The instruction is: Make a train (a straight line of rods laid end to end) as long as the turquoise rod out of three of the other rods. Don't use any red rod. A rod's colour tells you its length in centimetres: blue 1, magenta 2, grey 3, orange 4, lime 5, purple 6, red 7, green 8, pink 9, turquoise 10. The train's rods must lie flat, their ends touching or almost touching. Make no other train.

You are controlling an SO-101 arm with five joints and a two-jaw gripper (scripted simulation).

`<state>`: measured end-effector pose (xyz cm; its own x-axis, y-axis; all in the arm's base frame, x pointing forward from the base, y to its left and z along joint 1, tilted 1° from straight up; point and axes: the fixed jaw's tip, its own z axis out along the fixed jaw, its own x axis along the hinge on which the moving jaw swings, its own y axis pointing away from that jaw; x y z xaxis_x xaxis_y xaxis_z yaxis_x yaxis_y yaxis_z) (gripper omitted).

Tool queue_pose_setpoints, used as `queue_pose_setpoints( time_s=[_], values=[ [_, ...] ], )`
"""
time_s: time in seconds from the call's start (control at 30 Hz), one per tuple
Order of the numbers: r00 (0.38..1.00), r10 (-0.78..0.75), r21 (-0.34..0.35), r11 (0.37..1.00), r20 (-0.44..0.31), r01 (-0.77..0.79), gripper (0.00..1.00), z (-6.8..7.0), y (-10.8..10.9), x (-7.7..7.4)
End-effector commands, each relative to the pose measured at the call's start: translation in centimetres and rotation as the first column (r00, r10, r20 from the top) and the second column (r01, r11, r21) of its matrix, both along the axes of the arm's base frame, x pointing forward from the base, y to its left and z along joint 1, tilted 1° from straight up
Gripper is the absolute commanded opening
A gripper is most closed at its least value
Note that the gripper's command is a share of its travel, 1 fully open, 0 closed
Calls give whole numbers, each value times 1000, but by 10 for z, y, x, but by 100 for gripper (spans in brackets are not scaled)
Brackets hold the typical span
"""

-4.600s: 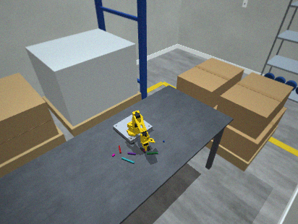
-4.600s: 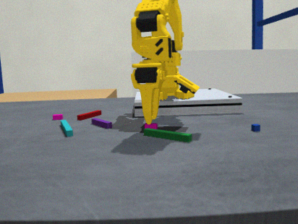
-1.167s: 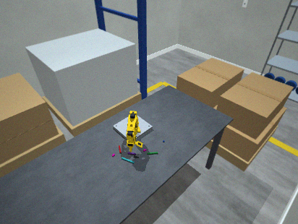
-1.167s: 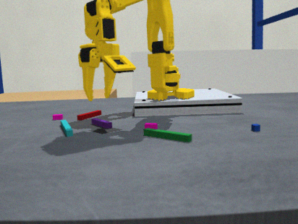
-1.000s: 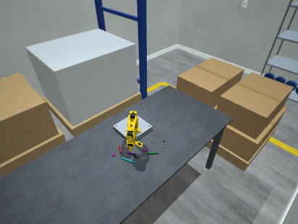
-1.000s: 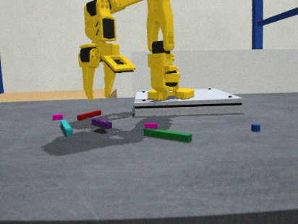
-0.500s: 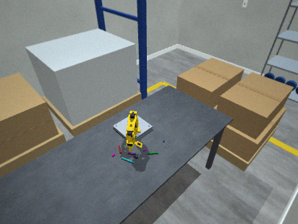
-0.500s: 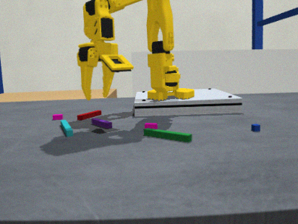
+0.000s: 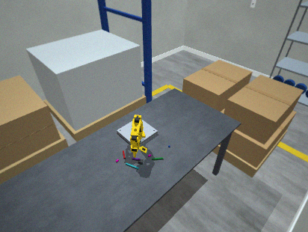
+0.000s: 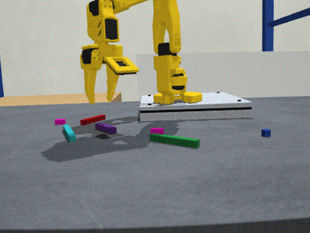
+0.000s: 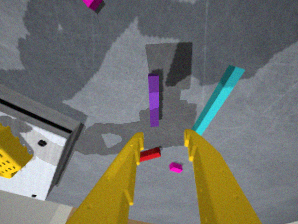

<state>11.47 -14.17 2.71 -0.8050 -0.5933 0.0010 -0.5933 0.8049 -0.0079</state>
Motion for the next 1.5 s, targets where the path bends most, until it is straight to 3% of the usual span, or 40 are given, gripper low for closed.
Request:
queue_pose_setpoints(
  time_s=[0.0,0.5,1.0,1.47],
  values=[
    [1000,-19,4,1000,-1,19,19,-2,-2,0],
    [1000,-19,4,1000,-1,19,19,-17,-3,1],
    [1000,-19,4,1000,-1,19,19,-46,-2,0],
    [1000,-19,4,1000,-1,19,19,-52,-2,0]
  ],
)
